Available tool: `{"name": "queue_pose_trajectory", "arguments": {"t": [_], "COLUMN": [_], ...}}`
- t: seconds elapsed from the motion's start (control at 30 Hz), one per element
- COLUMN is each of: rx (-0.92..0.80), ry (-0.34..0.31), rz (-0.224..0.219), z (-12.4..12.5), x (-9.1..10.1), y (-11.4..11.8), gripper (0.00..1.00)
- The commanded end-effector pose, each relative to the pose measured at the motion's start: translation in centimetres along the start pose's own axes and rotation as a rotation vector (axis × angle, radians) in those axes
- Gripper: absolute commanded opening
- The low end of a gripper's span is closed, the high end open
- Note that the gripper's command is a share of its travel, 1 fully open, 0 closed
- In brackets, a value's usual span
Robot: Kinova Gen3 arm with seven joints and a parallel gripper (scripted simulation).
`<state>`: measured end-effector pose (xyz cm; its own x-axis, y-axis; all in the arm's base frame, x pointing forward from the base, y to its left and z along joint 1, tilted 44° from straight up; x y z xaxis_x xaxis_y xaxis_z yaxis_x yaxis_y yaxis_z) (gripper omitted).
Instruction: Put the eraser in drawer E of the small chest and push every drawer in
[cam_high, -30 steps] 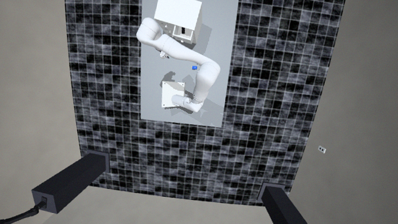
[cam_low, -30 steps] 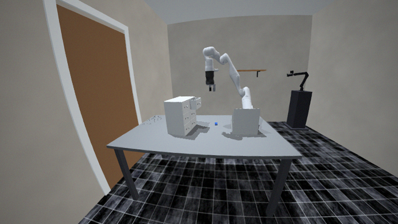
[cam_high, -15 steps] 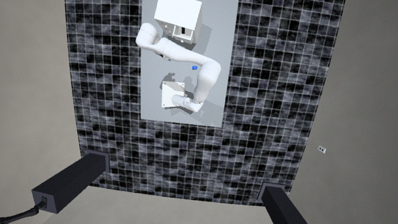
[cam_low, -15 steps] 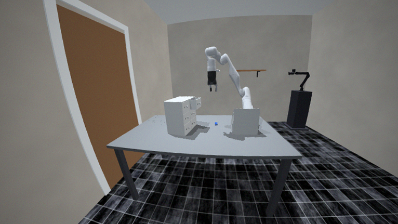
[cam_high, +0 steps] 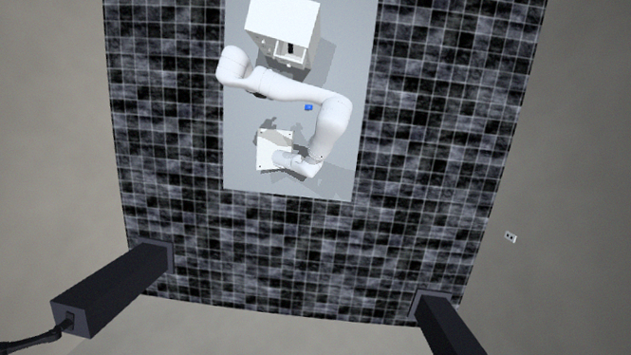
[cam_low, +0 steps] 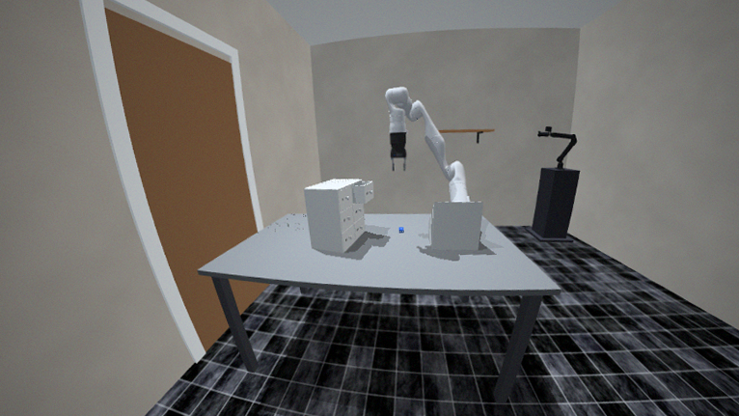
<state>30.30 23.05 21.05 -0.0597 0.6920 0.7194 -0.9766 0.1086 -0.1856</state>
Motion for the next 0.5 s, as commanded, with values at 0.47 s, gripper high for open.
{"name": "queue_pose_trajectory", "arguments": {"t": [0.47], "rx": [0.425], "ry": [0.001], "rz": [-0.001], "z": [0.6], "x": [-0.3], "y": [1.2], "gripper": [1.00]}}
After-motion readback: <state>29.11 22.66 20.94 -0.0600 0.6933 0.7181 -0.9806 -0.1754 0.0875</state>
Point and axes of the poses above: the point where the finger pads meet when closed, its own x axis back along the fingers, its own y axis across the jaws, z = x × y, the point moved 4 cm from there along x, back along the fingers, and after that the axes turned 14 degrees about -x, right-handed, at the moved point
